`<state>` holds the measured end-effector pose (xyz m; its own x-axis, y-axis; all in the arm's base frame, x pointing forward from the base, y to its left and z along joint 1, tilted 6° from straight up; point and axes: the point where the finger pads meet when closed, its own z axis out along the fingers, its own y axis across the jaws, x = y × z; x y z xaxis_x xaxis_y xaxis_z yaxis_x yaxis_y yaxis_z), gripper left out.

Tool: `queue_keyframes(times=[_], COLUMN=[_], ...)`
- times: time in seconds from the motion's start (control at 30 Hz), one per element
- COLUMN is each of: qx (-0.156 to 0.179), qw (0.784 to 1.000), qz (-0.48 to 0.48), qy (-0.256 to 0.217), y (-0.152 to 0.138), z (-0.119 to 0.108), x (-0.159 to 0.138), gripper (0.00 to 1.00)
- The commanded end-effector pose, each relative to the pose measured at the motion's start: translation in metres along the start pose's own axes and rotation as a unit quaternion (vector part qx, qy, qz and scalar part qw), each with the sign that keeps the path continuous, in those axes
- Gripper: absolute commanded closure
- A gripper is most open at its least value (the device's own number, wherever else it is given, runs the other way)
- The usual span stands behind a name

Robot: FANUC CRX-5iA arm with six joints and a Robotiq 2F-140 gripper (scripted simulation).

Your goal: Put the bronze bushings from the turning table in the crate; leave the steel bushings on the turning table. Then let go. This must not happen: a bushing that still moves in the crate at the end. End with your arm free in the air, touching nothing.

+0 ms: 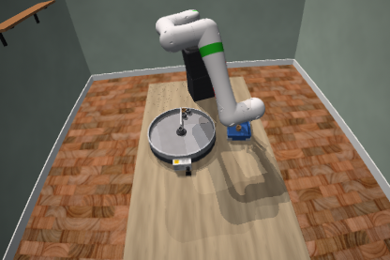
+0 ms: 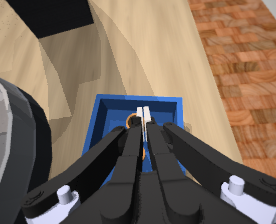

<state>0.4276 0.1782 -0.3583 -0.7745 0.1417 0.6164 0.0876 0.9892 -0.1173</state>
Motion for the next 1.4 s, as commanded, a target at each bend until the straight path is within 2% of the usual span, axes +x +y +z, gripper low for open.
queue_keyframes(times=[0.0,1.37], qx=[0.000,0.000], qw=[1.000,1.000], qz=[0.000,0.000], qy=[0.000,0.000], y=[0.0001,0.0002], z=[-0.0001,0.0044], x=[-0.0001,-0.0039], gripper=[1.00,1.00])
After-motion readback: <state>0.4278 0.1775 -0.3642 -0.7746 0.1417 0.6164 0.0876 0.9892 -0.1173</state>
